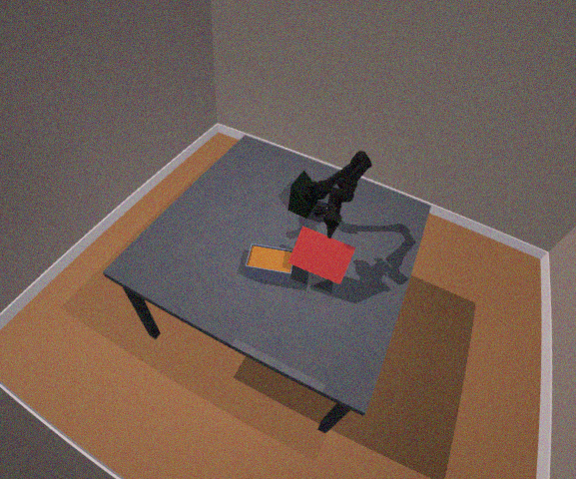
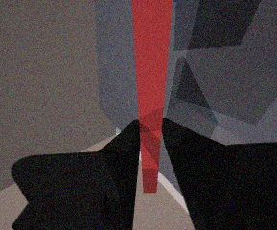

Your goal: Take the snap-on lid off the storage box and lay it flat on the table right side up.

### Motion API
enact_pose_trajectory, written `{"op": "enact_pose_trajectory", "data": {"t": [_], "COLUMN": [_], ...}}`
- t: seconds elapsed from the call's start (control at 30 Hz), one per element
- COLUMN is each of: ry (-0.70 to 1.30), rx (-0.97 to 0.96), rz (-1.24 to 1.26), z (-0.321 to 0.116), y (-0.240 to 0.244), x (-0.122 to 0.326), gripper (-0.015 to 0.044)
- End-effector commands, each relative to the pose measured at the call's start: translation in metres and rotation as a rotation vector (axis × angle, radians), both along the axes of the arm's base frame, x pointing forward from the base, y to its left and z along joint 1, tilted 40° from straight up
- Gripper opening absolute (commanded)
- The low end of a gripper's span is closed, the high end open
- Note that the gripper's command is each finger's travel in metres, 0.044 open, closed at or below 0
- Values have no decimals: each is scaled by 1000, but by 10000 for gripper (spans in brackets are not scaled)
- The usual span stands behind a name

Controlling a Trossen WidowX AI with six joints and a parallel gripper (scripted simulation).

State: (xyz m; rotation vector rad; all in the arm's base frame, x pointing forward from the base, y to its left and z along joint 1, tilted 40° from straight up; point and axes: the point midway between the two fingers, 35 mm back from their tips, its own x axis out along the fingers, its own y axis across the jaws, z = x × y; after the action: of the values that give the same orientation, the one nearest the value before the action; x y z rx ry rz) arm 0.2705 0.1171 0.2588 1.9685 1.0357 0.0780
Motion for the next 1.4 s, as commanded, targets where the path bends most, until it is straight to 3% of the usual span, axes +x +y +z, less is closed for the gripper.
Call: {"op": "enact_pose_trajectory", "data": {"t": [0.0,1.37], "ry": [-14,-16], "rx": [1,6], "rz": [-10,-10], "z": [10,43], "y": [4,46], "x": [-3,-36], "gripper": [0,0]}}
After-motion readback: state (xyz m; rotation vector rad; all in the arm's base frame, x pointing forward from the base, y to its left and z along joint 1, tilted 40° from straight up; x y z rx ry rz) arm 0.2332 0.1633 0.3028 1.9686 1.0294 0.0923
